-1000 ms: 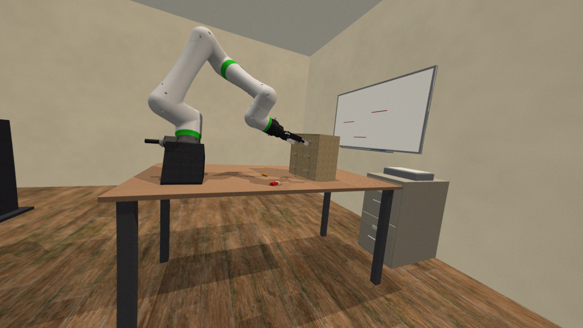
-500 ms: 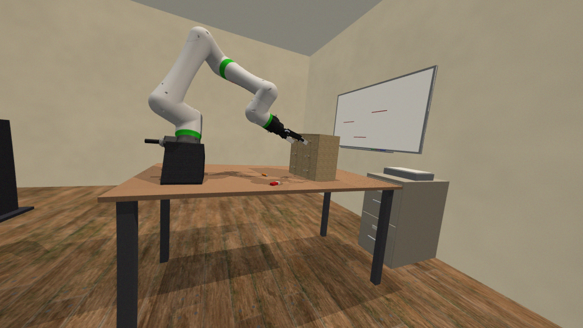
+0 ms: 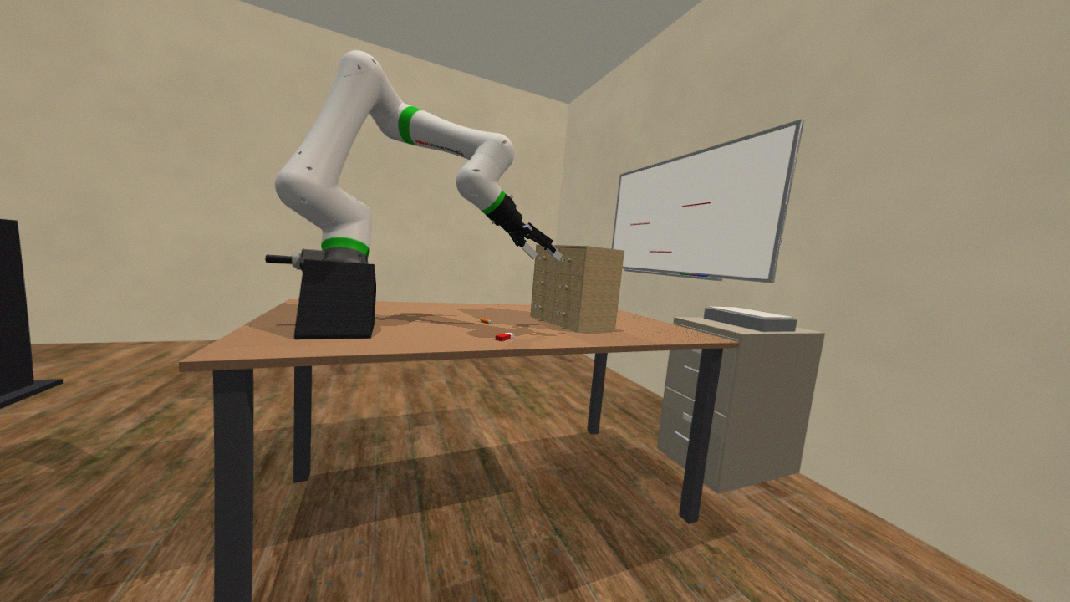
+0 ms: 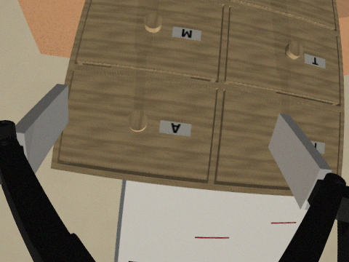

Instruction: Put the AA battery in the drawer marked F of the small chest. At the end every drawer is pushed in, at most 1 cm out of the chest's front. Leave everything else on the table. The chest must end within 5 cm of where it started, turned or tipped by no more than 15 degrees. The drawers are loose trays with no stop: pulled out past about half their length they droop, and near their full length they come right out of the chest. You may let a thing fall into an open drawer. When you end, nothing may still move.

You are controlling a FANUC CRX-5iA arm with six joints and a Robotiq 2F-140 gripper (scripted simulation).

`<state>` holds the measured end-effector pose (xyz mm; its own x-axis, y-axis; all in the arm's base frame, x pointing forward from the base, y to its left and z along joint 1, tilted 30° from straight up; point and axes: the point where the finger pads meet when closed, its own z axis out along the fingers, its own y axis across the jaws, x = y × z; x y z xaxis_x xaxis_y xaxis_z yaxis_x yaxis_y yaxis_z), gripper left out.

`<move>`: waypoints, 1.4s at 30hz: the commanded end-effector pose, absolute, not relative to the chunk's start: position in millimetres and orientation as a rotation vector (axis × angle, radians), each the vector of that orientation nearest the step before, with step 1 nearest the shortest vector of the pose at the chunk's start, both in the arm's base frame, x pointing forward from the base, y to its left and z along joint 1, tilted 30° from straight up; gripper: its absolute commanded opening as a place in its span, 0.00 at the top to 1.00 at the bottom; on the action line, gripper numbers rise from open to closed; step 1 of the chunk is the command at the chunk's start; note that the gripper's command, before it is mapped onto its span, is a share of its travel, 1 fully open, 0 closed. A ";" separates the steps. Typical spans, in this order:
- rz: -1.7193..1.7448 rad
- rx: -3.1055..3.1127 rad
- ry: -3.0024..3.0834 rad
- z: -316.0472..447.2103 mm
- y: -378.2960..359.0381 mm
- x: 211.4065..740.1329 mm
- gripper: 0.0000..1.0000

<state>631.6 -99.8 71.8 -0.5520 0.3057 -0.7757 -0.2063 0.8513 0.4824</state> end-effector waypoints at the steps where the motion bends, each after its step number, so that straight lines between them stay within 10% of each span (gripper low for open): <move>1: 0.686 0.044 2.141 76.6 -102.5 624.8 0.00; 42: 0.793 -0.308 2.963 130.6 -151.2 553.4 0.00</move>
